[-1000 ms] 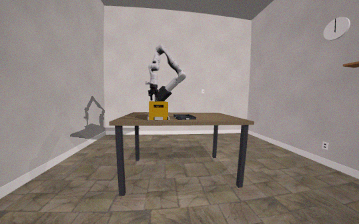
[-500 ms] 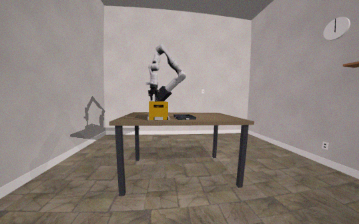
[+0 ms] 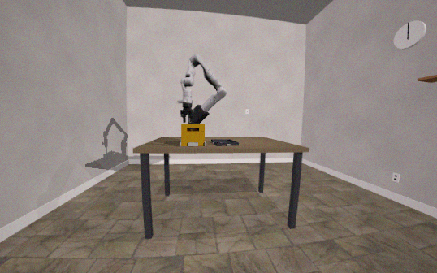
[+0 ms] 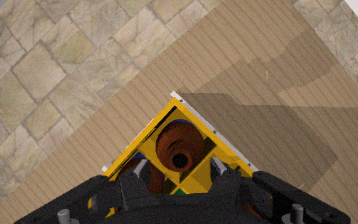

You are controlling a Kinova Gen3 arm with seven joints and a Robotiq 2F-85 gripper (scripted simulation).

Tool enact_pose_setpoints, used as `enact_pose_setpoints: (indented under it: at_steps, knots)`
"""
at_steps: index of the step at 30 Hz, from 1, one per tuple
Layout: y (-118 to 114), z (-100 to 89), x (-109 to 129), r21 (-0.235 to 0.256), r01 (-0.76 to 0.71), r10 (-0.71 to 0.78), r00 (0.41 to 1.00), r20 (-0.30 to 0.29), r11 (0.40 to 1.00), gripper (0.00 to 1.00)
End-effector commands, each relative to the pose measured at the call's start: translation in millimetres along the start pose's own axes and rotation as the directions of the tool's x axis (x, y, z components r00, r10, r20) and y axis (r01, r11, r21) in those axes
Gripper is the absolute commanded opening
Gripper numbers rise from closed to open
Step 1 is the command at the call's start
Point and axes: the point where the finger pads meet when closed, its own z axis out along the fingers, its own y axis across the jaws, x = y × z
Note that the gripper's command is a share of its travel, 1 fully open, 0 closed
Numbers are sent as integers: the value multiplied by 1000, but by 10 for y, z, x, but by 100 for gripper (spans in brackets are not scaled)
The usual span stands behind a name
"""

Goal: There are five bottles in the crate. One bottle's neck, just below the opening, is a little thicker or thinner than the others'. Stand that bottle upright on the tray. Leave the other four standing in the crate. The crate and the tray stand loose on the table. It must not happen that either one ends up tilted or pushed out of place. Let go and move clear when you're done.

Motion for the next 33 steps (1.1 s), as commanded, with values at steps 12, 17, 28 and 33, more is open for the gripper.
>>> enact_pose_setpoints:
  at_steps: [12,17,28,33]
  knots:
    - [-1,4,2,-1,0,0,1000,-3,1000,64]
    - [-1,5,2,-1,0,0,1000,-3,1000,64]
    - [-1,41,5,-1,0,0,1000,-4,1000,64]
    - [-1,73,8,-1,0,0,1000,-4,1000,64]
